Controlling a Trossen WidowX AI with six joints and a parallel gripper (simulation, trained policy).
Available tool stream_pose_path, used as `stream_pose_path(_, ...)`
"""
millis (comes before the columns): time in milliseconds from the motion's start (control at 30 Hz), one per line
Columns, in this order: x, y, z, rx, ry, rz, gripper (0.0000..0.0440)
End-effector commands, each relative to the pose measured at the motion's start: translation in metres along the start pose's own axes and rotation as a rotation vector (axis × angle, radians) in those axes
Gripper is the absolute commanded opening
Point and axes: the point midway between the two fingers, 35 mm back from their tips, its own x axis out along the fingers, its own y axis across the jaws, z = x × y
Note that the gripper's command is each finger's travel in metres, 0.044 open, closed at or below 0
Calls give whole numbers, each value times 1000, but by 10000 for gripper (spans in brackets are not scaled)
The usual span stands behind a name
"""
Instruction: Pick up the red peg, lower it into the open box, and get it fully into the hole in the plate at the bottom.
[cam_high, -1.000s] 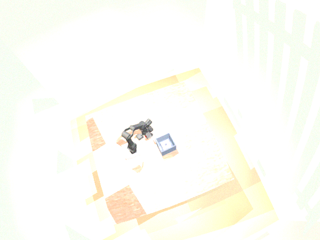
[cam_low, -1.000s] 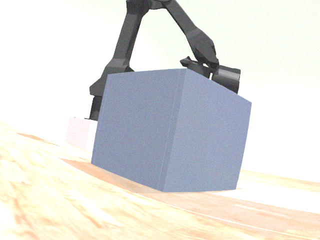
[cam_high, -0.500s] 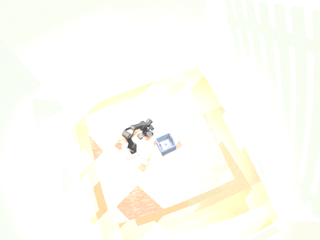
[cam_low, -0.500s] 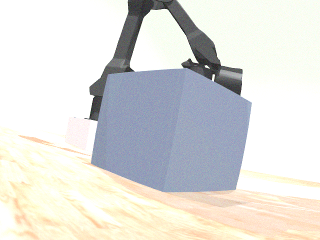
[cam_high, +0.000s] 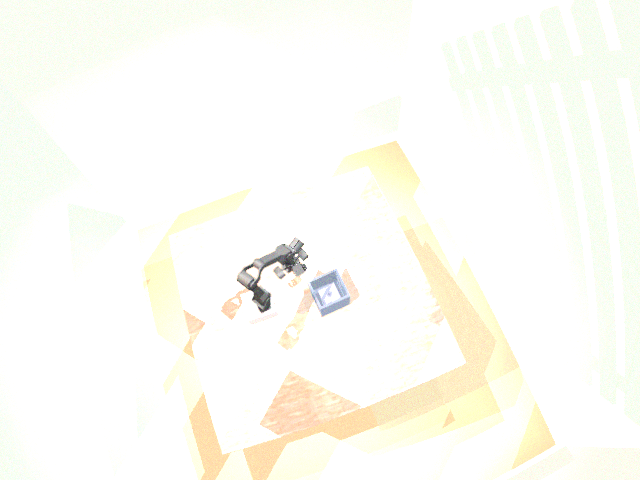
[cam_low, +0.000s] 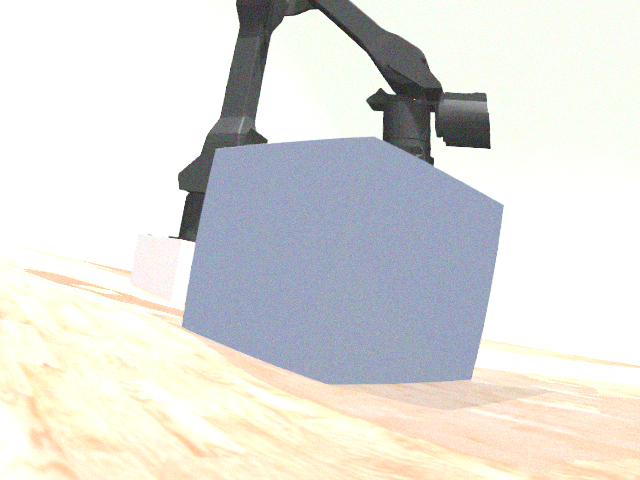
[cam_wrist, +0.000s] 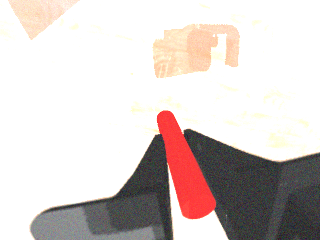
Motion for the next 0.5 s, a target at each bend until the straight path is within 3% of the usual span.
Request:
stream_pose_path(0, -14, 11, 0, -4, 13, 43, 0)
stream_pose_path(467, -75, 41, 23, -39, -23, 158, 0)
